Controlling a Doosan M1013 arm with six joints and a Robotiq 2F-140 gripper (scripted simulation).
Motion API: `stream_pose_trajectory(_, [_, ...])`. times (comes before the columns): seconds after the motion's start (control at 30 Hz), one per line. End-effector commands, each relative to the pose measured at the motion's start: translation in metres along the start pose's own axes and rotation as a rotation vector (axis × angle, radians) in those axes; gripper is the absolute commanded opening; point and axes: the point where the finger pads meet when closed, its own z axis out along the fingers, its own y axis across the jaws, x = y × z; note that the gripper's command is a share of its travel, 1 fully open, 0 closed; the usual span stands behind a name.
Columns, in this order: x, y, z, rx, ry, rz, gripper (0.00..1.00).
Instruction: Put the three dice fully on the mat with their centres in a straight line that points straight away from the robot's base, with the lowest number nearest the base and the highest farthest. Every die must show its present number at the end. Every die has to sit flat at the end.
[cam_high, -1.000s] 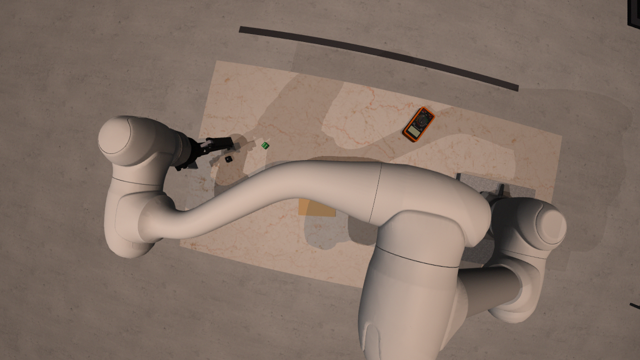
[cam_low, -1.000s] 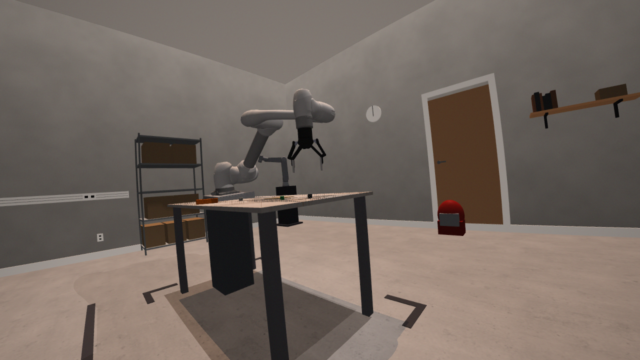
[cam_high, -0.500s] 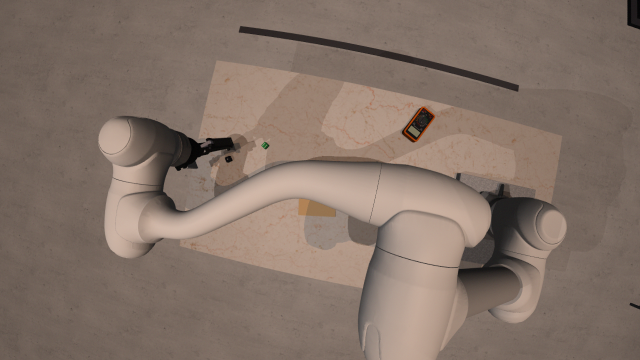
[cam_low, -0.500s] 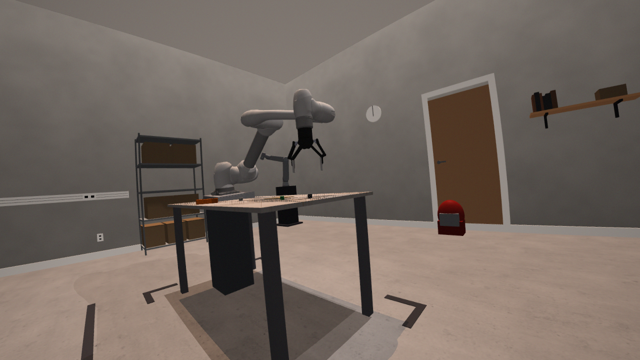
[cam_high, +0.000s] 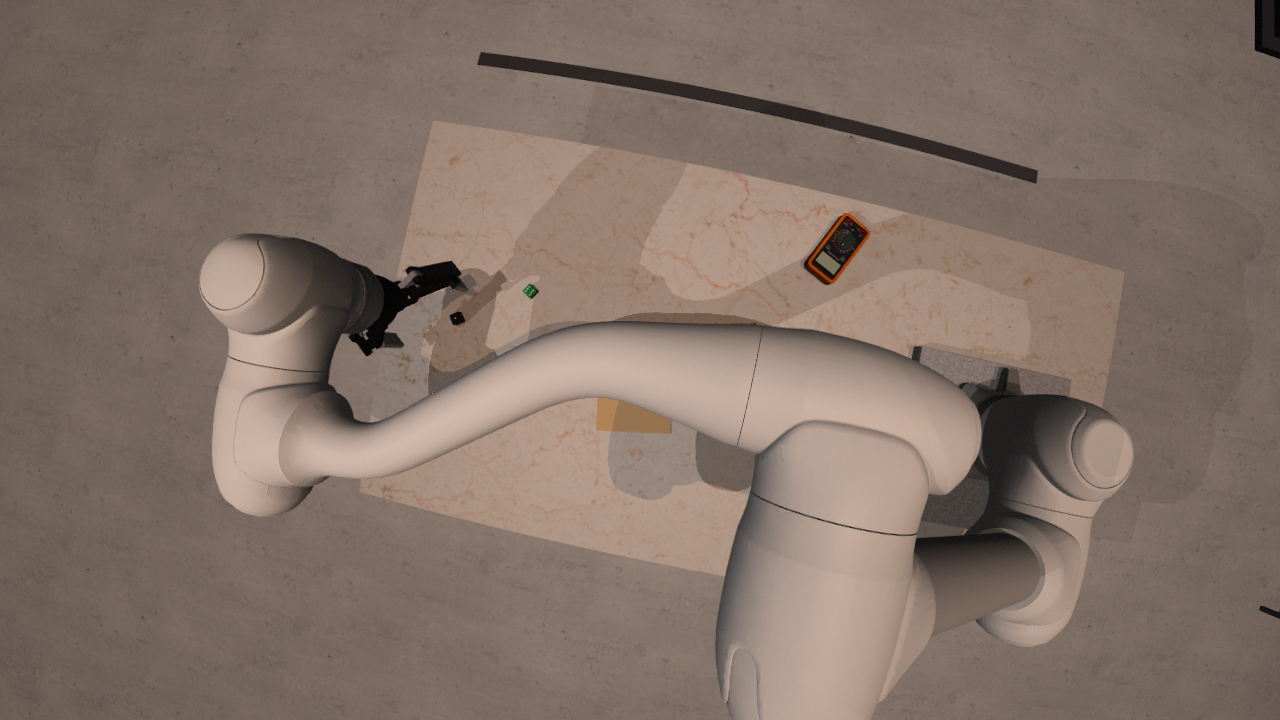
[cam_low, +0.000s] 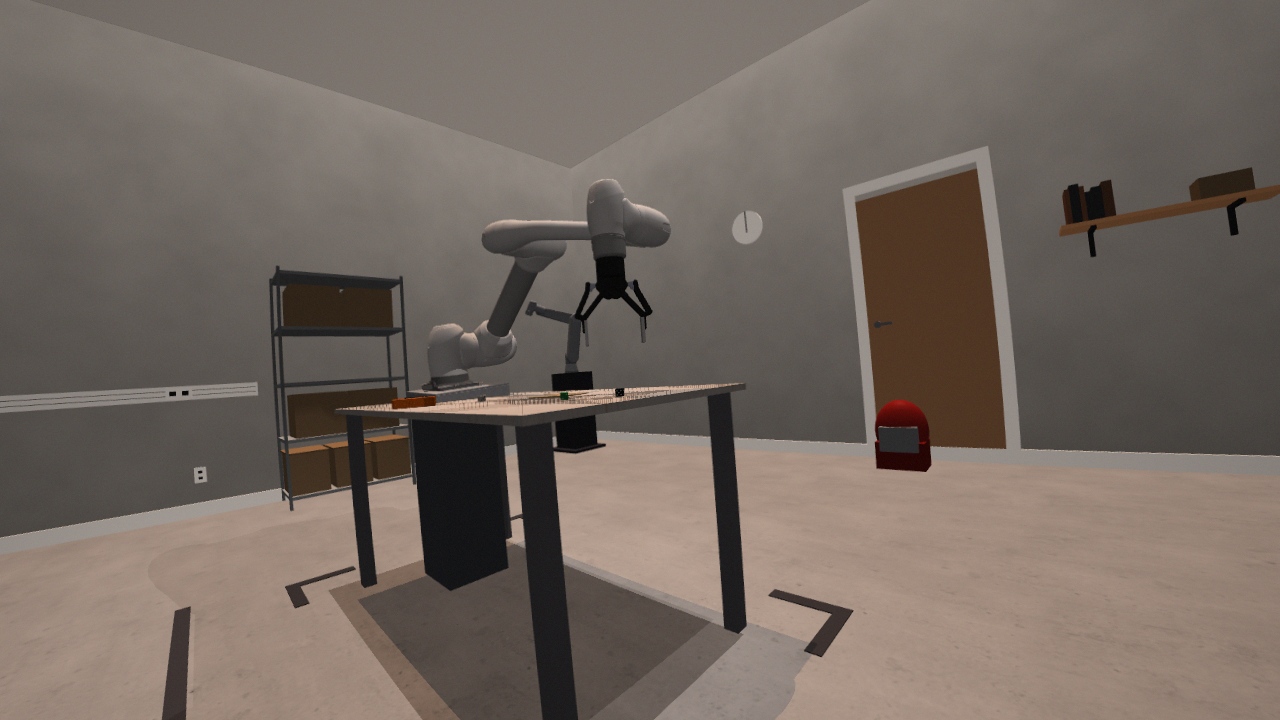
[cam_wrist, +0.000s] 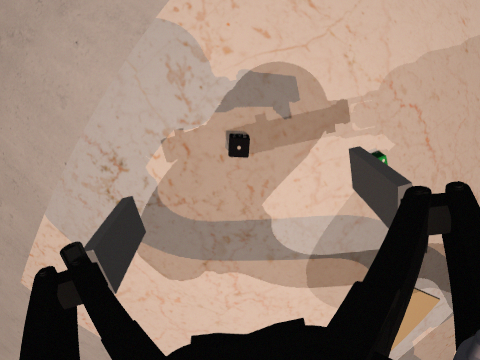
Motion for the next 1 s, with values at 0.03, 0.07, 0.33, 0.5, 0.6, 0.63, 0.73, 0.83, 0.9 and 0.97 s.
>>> stream_pose_trajectory(0.03, [0.0, 0.0, 0.001, 0.004, 0.0, -0.214, 1.0])
stream_pose_trajectory(0.07, [0.0, 0.0, 0.001, 0.004, 0.0, -0.244, 1.0])
stream_pose_trajectory(0.33, [0.0, -0.001, 0.004, 0.004, 0.0, -0.49, 1.0])
stream_pose_trajectory(0.5, [0.0, -0.001, 0.007, 0.004, 0.001, -0.751, 1.0])
stream_pose_trajectory(0.6, [0.0, -0.001, 0.009, 0.004, 0.001, -0.872, 1.0])
stream_pose_trajectory(0.63, [0.0, -0.001, 0.009, 0.004, 0.001, -0.913, 1.0])
stream_pose_trajectory(0.73, [0.0, -0.001, 0.011, 0.004, 0.002, -1.042, 1.0])
stream_pose_trajectory(0.83, [0.0, -0.001, 0.012, 0.004, 0.002, -1.165, 1.0])
stream_pose_trajectory(0.9, [0.0, -0.001, 0.012, 0.004, 0.002, -1.165, 1.0])
stream_pose_trajectory(0.97, [0.0, -0.001, 0.014, 0.003, 0.002, -1.287, 1.0])
